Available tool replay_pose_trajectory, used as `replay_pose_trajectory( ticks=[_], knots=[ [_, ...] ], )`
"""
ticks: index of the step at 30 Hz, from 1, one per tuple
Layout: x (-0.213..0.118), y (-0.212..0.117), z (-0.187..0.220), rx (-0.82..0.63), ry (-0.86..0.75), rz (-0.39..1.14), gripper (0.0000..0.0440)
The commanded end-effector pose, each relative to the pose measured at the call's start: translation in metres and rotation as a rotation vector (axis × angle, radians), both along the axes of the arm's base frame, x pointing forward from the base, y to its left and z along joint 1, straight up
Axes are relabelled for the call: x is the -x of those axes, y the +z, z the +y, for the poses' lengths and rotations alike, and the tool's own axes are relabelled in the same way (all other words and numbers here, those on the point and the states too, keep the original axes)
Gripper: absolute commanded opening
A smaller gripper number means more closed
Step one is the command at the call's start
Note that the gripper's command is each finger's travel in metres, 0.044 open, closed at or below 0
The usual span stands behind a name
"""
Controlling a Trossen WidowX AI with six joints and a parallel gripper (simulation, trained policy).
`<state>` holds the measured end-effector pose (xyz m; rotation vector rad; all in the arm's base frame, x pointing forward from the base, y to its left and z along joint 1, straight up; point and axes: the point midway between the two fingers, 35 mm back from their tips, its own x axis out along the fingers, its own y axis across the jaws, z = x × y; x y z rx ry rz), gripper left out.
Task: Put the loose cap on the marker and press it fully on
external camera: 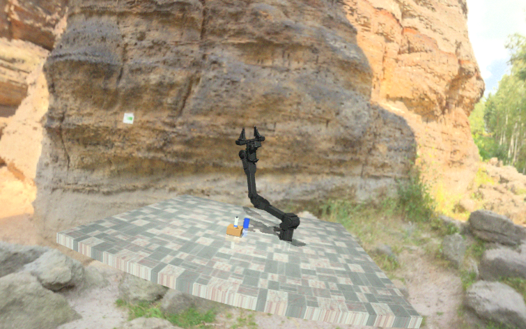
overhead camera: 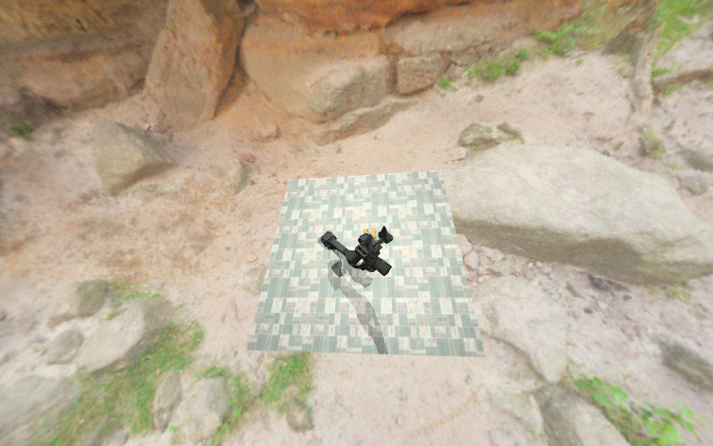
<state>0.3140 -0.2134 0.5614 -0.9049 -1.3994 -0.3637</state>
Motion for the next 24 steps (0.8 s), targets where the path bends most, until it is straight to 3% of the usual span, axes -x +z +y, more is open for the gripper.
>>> replay_pose_trajectory(
  ticks=[1, 8, 24],
  knots=[
    [0.002, 0.0, 0.002, 0.008, 0.002, -0.007, 0.0375],
    [0.02, -0.004, 0.013, 0.068, 0.009, -0.069, 0.0209],
    [0.058, -0.016, 0.047, 0.212, 0.063, -0.204, 0.0238]
  ],
)
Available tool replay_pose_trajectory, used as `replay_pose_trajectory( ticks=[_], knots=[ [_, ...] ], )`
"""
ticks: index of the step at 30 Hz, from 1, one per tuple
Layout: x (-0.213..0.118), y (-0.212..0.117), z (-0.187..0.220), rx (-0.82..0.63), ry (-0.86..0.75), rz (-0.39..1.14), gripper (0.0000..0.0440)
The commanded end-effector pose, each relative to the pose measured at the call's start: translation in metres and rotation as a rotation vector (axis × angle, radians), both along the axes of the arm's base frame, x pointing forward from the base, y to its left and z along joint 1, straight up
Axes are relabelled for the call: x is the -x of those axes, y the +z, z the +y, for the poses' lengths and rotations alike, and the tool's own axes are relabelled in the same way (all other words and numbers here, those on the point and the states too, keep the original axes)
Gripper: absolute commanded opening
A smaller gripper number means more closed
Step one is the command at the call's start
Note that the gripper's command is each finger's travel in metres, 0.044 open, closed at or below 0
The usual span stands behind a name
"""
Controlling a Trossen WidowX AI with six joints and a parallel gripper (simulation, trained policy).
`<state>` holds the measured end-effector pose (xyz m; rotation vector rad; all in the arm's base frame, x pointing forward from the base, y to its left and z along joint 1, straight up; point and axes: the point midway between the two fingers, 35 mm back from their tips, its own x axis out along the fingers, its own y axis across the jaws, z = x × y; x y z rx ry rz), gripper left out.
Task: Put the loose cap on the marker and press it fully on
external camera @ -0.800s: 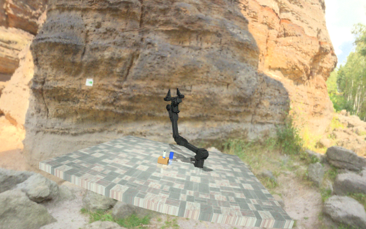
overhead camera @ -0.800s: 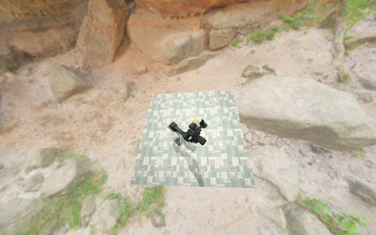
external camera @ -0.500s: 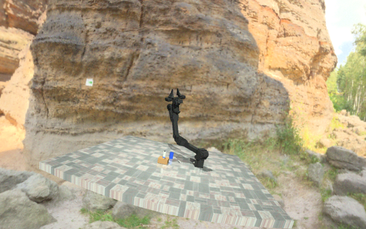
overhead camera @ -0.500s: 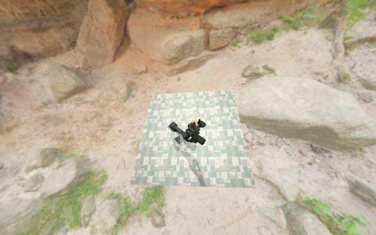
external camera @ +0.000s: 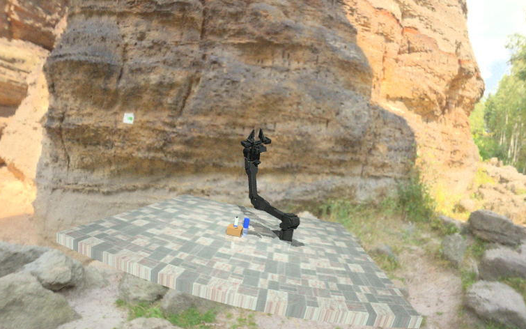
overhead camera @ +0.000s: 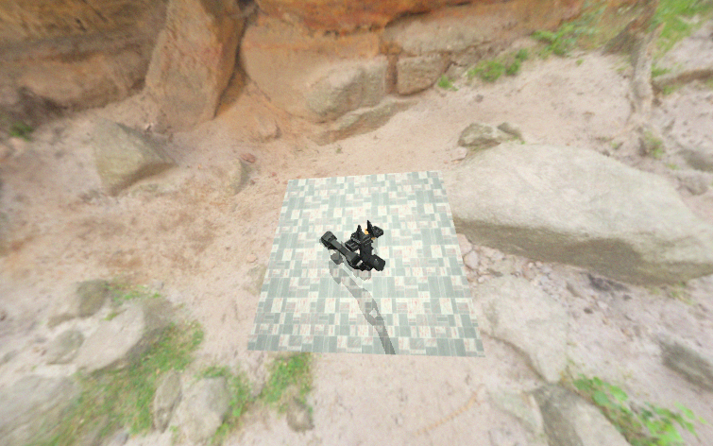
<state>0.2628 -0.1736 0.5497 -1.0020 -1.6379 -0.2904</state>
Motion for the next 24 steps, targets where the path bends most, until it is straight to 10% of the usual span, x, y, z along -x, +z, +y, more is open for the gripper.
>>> replay_pose_trajectory(
  ticks=[1, 24],
  knots=[
    [0.009, -0.005, 0.009, 0.041, 0.016, -0.031, 0.024],
    [0.061, -0.027, 0.06, 0.249, 0.023, -0.251, 0.0283]
  ],
)
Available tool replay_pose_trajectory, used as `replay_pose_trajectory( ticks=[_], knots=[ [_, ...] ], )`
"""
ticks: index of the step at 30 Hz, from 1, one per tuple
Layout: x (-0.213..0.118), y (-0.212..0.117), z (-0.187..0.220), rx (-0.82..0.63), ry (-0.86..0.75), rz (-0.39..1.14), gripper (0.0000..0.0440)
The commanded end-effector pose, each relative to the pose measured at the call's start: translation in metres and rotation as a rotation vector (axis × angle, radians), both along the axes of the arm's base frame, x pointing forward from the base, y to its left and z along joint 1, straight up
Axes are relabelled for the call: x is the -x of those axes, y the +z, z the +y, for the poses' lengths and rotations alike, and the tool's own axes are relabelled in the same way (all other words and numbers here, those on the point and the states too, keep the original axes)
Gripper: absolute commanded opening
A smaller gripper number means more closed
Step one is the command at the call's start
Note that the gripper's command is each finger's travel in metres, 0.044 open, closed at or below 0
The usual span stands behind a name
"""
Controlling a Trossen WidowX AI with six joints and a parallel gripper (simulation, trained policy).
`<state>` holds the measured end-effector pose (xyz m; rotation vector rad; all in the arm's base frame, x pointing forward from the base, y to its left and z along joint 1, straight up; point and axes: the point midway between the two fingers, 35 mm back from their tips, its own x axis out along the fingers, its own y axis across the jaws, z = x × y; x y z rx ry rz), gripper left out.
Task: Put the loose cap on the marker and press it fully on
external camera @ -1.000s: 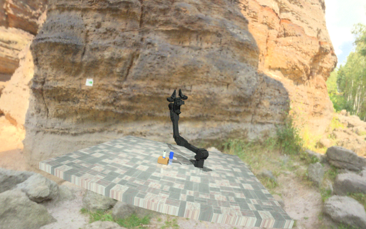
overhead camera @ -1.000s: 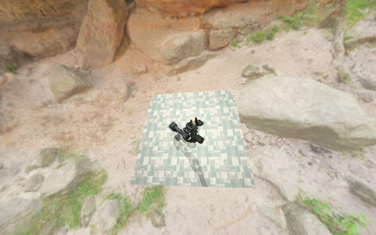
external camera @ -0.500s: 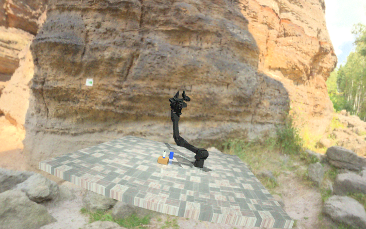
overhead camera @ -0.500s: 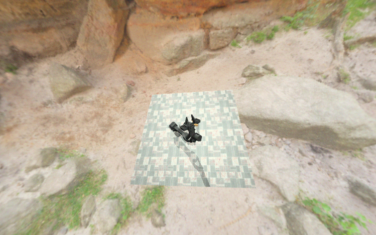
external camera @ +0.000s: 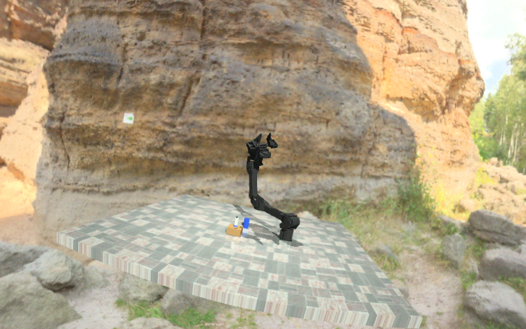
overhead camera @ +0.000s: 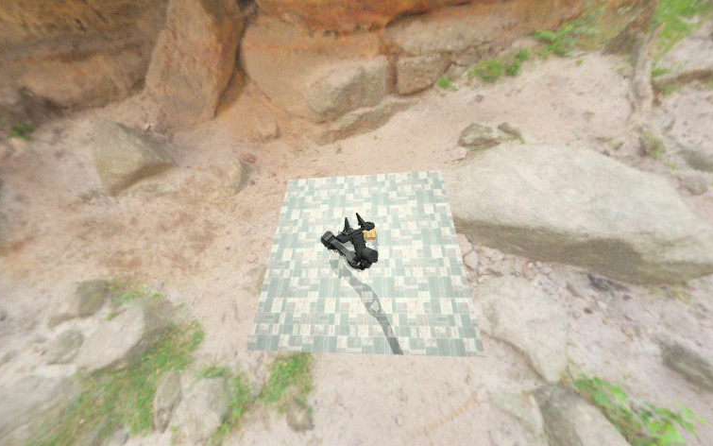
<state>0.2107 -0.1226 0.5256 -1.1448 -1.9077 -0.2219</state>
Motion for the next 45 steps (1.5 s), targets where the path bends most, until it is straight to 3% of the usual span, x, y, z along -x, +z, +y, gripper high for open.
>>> replay_pose_trajectory(
  ticks=[1, 45],
  knots=[
    [0.011, -0.004, 0.011, 0.045, 0.003, -0.041, 0.0284],
    [0.117, -0.047, 0.091, 0.409, -0.011, -0.461, 0.0316]
  ],
)
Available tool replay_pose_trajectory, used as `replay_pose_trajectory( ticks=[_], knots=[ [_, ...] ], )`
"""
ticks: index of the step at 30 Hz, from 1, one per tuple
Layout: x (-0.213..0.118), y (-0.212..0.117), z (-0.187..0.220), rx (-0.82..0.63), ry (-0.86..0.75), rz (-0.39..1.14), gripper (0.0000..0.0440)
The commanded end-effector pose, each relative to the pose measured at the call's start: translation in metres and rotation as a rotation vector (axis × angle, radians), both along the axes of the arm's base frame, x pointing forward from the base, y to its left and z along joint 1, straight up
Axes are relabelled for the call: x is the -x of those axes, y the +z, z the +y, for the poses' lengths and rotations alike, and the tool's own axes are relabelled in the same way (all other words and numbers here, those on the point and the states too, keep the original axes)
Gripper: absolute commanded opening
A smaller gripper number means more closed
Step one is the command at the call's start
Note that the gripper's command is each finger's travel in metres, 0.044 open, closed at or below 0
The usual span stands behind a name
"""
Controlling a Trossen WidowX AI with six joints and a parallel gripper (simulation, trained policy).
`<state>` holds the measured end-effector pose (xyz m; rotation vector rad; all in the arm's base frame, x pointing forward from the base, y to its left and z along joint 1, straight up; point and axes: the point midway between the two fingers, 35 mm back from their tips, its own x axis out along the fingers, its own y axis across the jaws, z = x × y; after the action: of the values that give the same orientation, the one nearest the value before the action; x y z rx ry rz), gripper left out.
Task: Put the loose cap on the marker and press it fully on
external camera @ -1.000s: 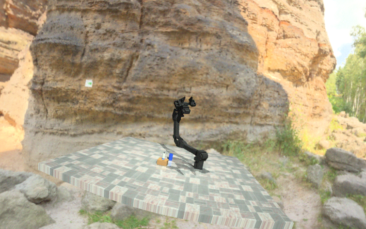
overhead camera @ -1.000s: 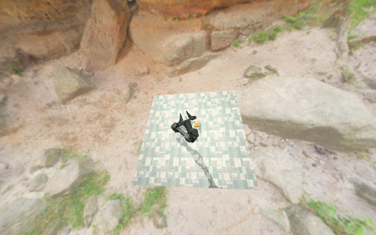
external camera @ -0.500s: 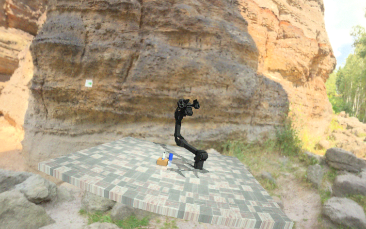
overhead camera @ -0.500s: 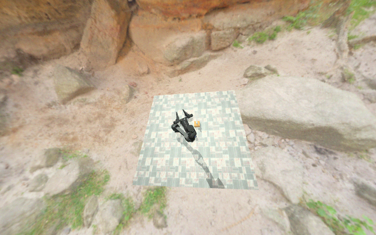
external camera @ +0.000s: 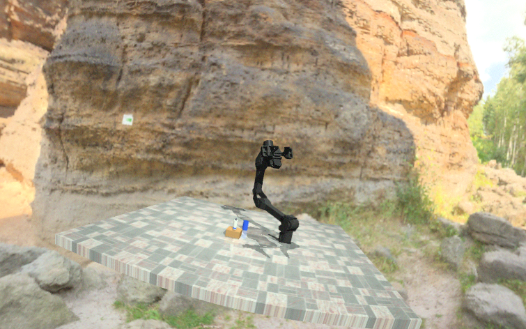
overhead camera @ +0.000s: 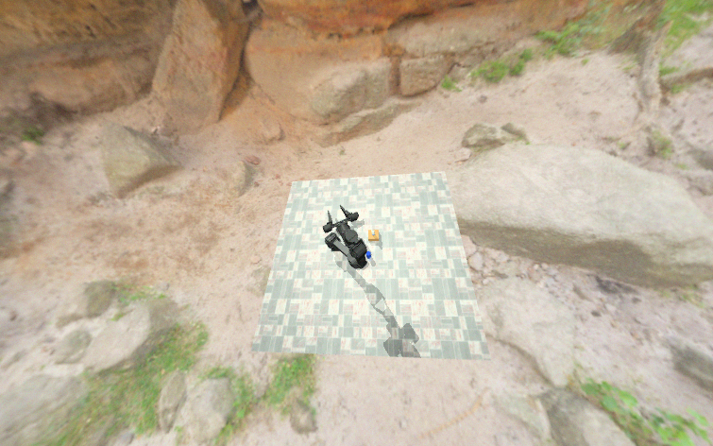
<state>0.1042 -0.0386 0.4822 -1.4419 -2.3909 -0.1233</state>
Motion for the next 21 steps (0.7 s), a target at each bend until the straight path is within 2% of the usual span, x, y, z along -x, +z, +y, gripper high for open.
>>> replay_pose_trajectory(
  ticks=[1, 21],
  knots=[
    [0.013, -0.005, 0.008, 0.043, -0.002, -0.042, 0.0316],
    [0.055, -0.025, 0.039, 0.206, -0.045, -0.199, 0.0317]
  ],
)
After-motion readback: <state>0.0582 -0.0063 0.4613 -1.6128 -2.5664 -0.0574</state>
